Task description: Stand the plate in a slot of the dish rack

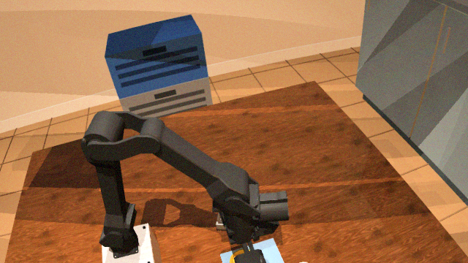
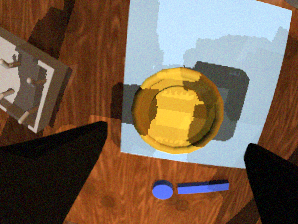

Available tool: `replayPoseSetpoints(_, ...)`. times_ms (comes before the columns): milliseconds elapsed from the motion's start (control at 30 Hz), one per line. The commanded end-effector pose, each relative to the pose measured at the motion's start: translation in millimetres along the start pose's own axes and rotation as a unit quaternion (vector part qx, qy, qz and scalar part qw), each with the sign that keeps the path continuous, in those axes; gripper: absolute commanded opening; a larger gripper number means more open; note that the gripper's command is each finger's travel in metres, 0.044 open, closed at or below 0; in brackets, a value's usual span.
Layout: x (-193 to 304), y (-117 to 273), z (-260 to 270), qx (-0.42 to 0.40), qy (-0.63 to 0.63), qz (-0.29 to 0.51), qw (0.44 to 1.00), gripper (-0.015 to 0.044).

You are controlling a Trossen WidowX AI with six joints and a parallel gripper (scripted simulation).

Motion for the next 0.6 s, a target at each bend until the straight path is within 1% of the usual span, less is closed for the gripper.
replayPoseSetpoints(0,1.7,0.6,0.4,0.003,0.007,0.000,1.000,0.0400)
replayPoseSetpoints(567,0.5,-26.6,0.1,0.003,0.007,0.000,1.000,0.0400)
Point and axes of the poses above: the point midway between the two fingers, 35 mm back from their tips, its own y axis back along the fingers, its own z axis across the jaws, x = y × z, the point moved 7 cm from there along y, back along the fingers, and after that the axes turned 12 degrees about -y, right-handed, at the moved point
